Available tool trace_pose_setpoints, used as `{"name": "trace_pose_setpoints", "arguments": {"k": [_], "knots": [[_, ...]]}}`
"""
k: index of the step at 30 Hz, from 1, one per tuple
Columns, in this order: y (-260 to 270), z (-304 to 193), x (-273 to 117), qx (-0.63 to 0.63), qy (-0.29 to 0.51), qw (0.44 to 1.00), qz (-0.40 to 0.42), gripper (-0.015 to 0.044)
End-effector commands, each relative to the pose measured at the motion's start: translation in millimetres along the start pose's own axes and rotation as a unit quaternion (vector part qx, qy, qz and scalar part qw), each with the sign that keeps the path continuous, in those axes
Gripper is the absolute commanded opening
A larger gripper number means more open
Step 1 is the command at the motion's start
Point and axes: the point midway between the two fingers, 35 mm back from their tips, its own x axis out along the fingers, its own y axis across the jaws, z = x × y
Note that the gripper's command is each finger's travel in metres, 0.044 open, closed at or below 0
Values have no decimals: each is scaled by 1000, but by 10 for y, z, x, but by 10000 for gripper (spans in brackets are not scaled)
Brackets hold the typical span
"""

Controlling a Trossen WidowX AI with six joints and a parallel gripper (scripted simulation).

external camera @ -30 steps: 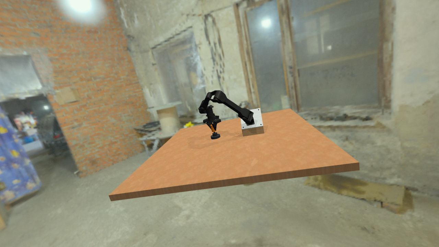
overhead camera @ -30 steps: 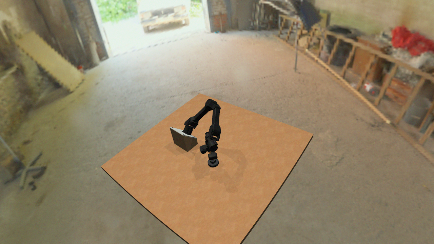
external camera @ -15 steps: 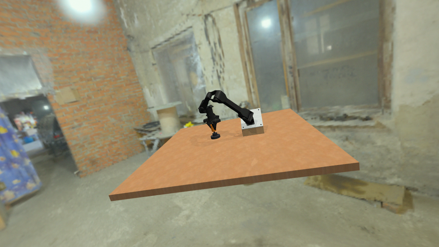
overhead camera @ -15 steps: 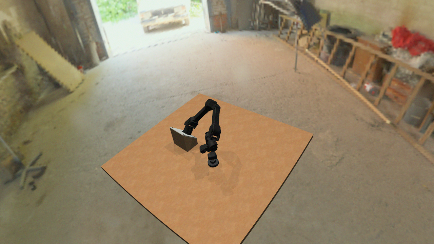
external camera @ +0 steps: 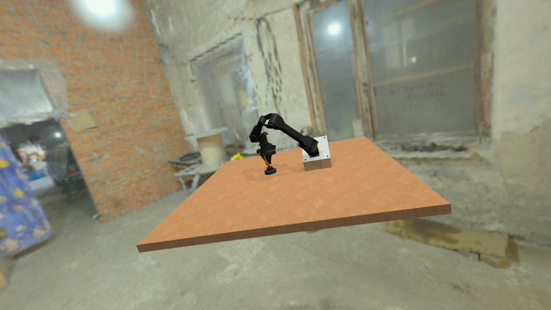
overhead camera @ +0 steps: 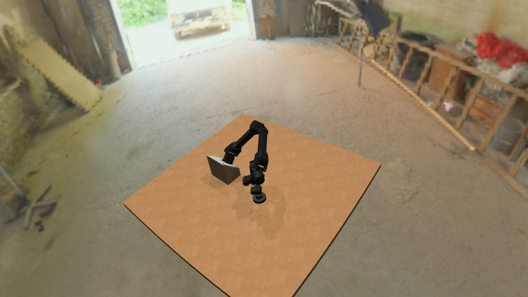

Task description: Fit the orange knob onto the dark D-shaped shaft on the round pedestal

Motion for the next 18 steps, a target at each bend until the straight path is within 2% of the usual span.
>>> {"name": "trace_pose_setpoints", "arguments": {"k": [1, 18], "knots": [[-2, -8, 12, 3, 1, 1000, 1, 0], [5, -12, -37, 8, 1, 1000, 1, 0]]}}
